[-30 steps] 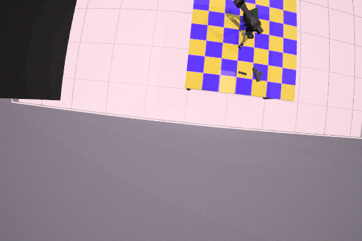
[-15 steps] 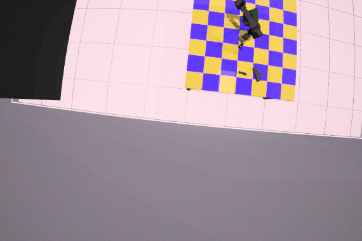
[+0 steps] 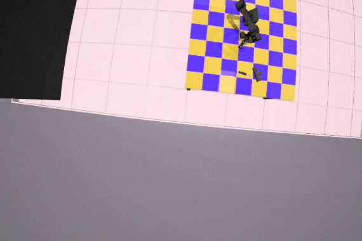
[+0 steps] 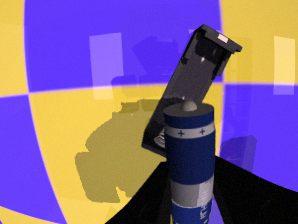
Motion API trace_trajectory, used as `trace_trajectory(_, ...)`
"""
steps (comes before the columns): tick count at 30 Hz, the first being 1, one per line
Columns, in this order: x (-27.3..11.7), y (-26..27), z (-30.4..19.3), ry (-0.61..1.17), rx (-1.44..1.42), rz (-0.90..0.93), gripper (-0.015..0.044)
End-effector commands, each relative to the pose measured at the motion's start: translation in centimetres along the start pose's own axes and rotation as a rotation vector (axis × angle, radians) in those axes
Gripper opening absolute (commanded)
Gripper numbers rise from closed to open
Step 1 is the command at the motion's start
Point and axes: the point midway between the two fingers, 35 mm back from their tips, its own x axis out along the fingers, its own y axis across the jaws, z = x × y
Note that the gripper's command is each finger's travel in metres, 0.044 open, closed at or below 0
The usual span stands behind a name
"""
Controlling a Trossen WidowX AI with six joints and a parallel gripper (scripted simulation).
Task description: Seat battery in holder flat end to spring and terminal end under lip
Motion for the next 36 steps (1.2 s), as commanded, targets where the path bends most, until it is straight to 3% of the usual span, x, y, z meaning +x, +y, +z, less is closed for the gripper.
trace_trajectory(1, -0.3, -0.4, 1.1, -0.007, 0.213, -0.001, 0.0072)
trace_trajectory(8, -0.5, -1.1, 2.7, -0.01, 0.564, -0.002, 0.0072)
trace_trajectory(16, -0.3, -1.1, 2.8, -0.017, 0.57, -0.002, 0.0072)
trace_trajectory(36, 3.1, -1.4, 3.2, -0.24, 0.551, -0.046, 0.0072)
